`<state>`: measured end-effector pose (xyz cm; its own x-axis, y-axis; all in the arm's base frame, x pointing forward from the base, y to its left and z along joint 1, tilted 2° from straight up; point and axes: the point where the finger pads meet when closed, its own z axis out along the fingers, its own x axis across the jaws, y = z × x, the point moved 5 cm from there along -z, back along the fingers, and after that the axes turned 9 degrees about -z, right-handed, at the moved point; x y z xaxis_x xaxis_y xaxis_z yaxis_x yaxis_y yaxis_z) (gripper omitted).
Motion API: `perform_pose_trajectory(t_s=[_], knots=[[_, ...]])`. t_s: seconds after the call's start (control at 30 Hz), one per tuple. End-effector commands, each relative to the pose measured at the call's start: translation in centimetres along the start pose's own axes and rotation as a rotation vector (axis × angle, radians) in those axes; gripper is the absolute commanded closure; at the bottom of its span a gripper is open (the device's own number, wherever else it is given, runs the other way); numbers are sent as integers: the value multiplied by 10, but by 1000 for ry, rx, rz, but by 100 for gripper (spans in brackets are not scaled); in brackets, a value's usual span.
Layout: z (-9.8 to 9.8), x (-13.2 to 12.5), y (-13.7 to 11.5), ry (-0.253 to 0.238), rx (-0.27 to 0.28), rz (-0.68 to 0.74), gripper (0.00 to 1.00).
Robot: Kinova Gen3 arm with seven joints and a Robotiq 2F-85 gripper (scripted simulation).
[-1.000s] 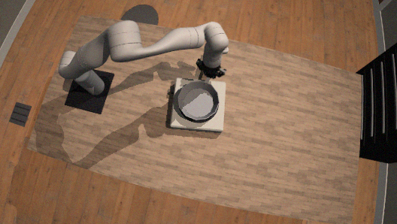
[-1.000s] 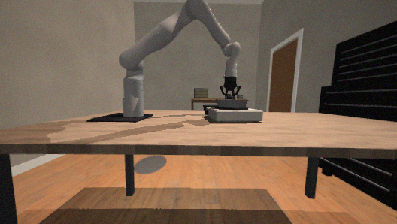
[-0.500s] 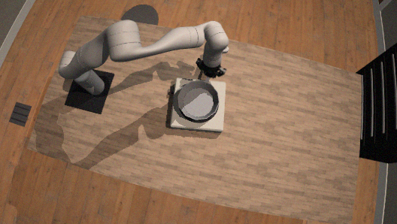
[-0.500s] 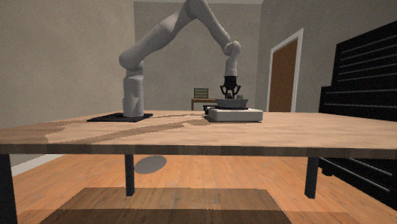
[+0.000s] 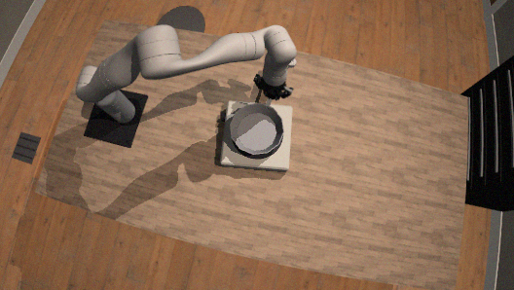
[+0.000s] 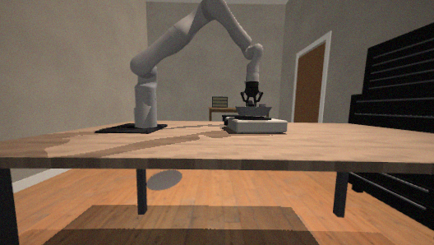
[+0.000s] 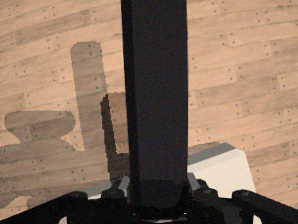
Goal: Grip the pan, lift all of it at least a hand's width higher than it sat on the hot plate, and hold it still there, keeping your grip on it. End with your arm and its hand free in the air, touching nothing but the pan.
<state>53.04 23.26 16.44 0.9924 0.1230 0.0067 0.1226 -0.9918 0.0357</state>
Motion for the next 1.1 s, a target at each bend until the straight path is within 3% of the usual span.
perform_pose_trajectory(t_s=[0.0,1.07], knots=[[-5,1,0,5,1,0,100],[-41,1,0,6,1,1,100]])
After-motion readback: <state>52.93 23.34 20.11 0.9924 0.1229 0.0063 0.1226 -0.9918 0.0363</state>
